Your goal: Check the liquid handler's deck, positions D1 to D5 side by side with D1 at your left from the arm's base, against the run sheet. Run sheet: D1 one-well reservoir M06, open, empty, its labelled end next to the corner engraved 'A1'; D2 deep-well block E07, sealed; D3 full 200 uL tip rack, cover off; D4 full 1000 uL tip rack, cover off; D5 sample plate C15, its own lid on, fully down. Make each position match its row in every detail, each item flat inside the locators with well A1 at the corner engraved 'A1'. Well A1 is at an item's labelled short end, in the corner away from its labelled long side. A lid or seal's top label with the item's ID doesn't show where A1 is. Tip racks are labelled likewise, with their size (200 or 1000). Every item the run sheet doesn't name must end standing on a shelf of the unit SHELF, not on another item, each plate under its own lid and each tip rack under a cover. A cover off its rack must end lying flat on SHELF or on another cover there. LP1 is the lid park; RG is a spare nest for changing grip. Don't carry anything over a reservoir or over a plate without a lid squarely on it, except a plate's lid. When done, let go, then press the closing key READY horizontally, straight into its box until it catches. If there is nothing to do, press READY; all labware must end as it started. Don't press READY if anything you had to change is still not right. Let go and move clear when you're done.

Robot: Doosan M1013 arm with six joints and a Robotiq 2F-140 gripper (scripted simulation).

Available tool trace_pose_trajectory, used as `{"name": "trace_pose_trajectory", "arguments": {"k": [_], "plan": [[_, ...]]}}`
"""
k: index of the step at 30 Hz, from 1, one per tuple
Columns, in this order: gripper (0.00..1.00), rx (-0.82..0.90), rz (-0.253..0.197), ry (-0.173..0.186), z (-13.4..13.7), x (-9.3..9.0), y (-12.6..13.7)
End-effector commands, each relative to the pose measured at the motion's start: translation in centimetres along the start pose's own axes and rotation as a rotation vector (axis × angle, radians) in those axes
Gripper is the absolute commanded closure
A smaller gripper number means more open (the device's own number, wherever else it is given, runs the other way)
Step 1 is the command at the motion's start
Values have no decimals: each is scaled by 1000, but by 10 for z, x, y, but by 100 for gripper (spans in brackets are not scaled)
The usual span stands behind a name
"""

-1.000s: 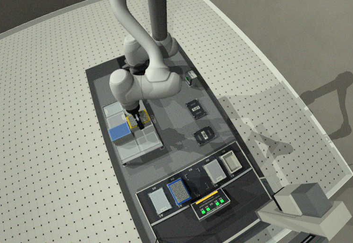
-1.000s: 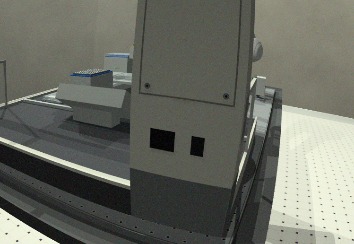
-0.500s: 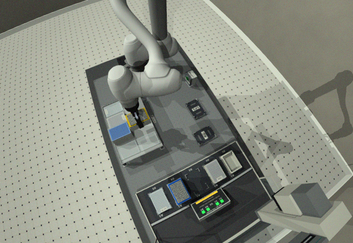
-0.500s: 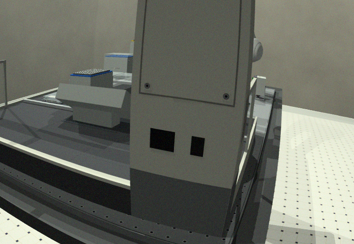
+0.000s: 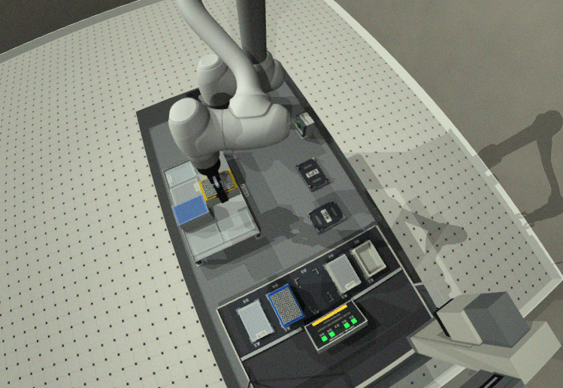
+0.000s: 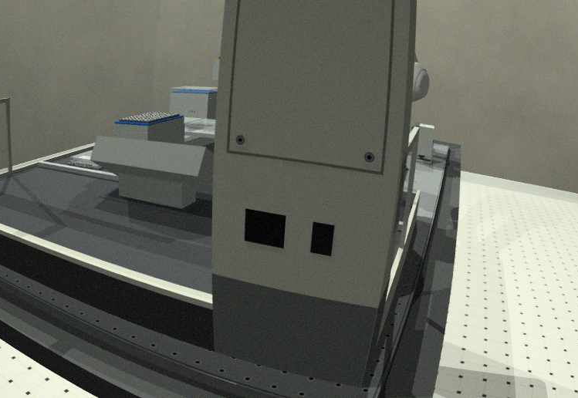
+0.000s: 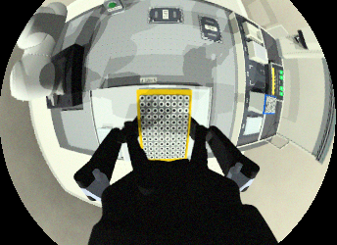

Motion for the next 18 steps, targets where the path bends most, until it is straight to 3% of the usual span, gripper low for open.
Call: {"name": "trace_pose_trajectory", "arguments": {"k": [1, 18], "plan": [[90, 0, 0, 1, 0, 4, 0], [90, 0, 0, 1, 0, 29, 0]]}}
Point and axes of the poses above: the point where the finger pads meet when closed, its own x axis back along the fingers, its own z axis across the jaws, y = z × x, the point moved 8 cm from there along x, back along the fingers
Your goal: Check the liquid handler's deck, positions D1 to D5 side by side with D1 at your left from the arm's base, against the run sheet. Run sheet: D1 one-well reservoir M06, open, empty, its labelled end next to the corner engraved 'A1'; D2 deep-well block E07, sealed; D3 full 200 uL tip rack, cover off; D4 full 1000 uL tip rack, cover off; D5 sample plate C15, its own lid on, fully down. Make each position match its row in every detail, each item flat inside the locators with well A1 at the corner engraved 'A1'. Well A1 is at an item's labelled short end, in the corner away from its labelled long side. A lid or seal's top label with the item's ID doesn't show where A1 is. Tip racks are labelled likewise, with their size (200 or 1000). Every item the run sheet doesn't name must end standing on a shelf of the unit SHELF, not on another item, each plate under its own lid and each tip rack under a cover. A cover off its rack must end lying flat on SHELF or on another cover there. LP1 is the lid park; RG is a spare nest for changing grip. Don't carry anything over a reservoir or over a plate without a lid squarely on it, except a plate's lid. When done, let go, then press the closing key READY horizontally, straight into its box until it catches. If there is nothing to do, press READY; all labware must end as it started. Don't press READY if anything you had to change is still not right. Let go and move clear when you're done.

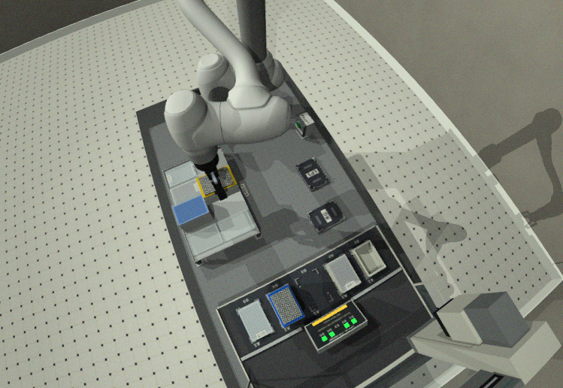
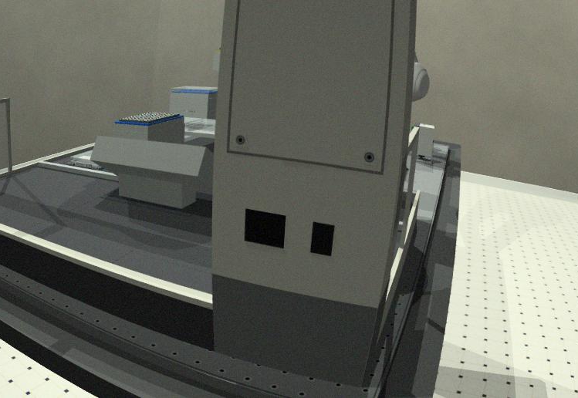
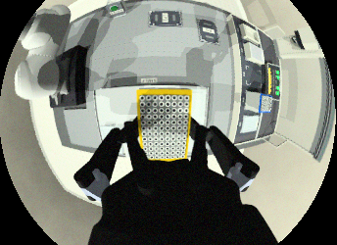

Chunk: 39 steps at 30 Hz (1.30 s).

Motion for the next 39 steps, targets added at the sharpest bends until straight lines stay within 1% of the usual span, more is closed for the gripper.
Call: {"name": "trace_pose_trajectory", "arguments": {"k": [1, 39], "plan": [[90, 0, 0, 1, 0, 4, 0], [90, 0, 0, 1, 0, 61, 0]]}}
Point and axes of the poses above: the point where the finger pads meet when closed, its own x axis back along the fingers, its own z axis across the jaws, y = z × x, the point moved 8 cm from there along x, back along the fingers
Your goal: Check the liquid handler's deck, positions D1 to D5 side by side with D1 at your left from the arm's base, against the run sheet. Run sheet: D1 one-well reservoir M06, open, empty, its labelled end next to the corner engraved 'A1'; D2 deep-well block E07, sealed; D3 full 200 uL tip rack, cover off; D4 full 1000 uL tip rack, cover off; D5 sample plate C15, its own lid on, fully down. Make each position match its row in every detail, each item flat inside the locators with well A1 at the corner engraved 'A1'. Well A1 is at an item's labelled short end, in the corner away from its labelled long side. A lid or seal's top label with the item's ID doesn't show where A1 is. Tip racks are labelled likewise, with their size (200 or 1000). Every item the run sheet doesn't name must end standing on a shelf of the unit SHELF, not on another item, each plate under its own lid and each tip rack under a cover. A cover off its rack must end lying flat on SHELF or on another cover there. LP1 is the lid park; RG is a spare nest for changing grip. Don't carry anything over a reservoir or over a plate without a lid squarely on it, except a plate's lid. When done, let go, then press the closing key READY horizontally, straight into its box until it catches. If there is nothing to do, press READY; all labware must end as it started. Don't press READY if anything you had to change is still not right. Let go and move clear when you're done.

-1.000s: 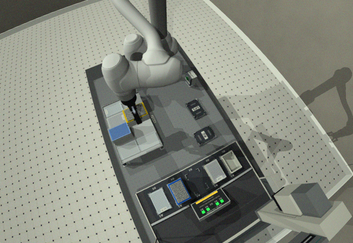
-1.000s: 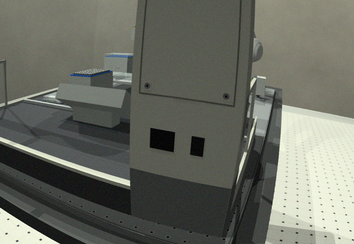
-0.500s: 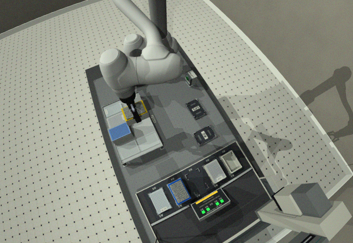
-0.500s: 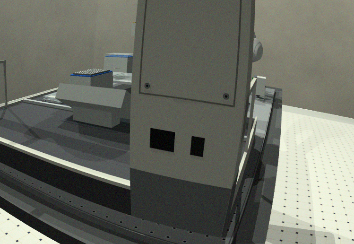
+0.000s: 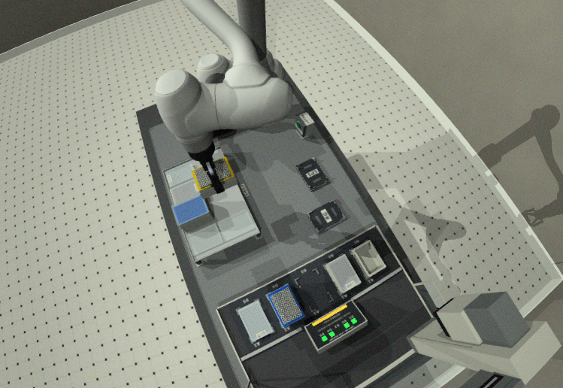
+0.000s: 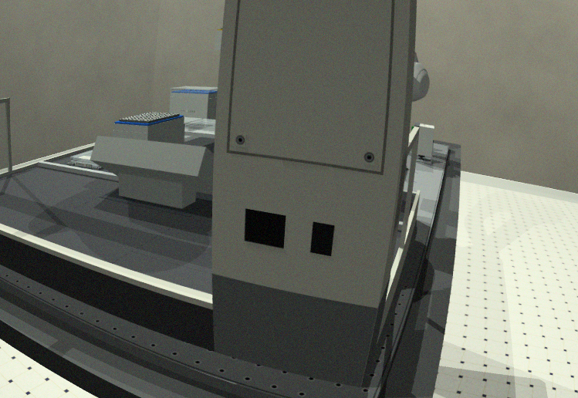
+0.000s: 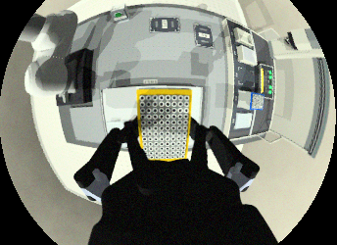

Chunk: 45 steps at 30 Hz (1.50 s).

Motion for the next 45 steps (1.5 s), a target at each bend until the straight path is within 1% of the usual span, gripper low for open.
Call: {"name": "trace_pose_trajectory", "arguments": {"k": [1, 3, 13, 23, 25, 40, 42, 45], "plan": [[90, 0, 0, 1, 0, 4, 0], [90, 0, 0, 1, 0, 8, 0], [90, 0, 0, 1, 2, 8, 0], [90, 0, 0, 1, 2, 8, -50], [90, 0, 0, 1, 2, 8, -50], [90, 0, 0, 1, 3, 8, -125], [90, 0, 0, 1, 3, 8, -125], [90, 0, 0, 1, 3, 8, -140]]}}
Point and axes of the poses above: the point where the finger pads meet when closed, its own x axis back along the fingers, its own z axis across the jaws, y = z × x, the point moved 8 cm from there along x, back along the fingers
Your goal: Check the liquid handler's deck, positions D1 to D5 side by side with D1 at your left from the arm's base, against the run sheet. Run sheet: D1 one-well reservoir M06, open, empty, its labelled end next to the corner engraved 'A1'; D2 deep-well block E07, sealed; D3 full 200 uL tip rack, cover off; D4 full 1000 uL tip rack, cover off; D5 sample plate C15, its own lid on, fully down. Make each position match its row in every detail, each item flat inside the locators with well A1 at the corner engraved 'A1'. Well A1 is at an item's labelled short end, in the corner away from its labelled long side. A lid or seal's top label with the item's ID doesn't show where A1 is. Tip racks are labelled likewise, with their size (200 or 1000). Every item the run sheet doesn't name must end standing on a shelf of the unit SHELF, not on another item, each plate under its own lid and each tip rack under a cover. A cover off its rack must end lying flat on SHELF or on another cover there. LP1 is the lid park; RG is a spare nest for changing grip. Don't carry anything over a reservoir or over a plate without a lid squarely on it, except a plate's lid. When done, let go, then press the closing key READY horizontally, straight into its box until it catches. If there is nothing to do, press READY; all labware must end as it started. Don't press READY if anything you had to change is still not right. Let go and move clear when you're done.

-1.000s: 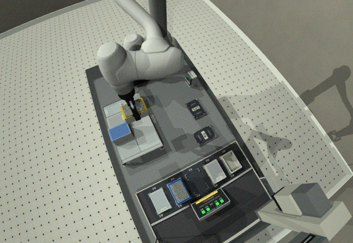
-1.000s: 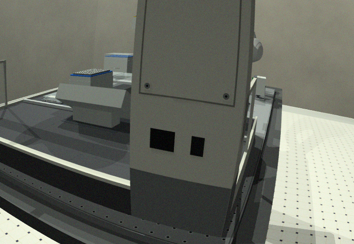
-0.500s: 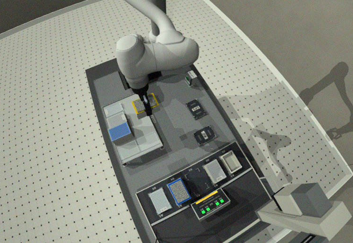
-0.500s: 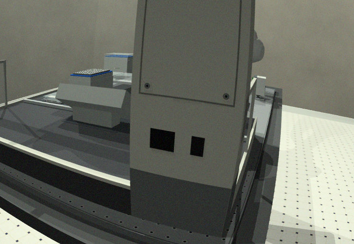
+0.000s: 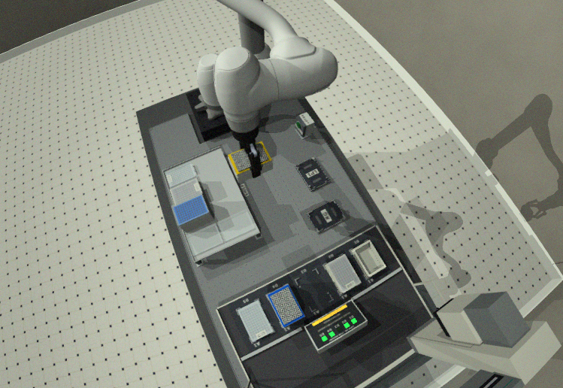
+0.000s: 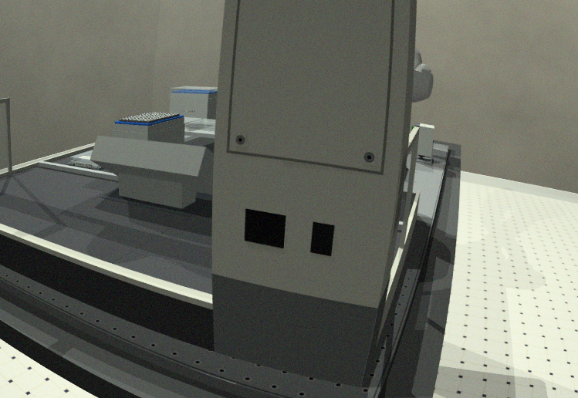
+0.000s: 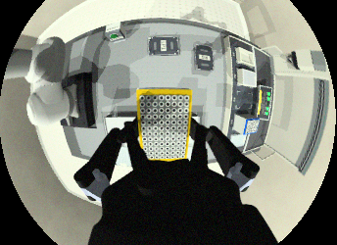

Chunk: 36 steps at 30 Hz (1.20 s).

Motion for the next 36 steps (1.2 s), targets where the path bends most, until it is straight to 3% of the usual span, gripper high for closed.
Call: {"name": "trace_pose_trajectory", "arguments": {"k": [1, 4, 36], "plan": [[90, 0, 0, 1, 0, 1, -13], [90, 0, 0, 1, 0, 1, -18], [90, 0, 0, 1, 140, 1, -16]]}}
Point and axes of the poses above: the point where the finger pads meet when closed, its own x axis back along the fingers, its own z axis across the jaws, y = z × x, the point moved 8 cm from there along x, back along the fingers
